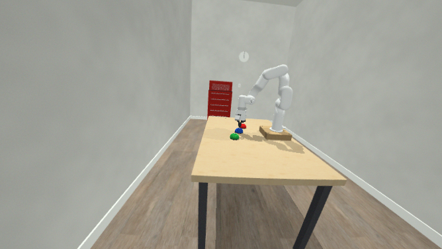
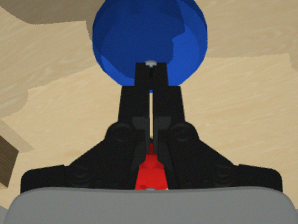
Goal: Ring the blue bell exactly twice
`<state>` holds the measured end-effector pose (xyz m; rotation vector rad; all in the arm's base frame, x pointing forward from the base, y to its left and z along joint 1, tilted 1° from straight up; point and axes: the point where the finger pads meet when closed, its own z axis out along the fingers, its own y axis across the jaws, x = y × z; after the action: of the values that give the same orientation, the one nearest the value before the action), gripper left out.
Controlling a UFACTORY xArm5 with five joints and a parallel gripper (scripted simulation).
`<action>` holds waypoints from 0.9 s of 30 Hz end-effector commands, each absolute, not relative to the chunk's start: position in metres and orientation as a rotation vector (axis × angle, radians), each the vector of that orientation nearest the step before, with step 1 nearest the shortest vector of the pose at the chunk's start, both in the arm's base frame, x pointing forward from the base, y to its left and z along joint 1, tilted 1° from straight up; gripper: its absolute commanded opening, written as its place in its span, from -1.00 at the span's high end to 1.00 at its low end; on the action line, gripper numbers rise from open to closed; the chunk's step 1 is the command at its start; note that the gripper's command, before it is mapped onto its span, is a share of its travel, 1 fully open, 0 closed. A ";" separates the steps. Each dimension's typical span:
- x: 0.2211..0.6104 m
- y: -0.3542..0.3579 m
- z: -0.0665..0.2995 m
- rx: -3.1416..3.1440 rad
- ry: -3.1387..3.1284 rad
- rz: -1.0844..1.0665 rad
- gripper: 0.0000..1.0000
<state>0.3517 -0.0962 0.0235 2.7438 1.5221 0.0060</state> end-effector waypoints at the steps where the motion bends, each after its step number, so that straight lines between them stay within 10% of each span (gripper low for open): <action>1: 0.352 -0.096 0.023 2.743 1.522 0.007 1.00; 27: 0.352 -0.096 0.048 2.743 1.522 0.007 1.00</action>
<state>0.3493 -0.0953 0.0393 2.7474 1.5253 -0.0014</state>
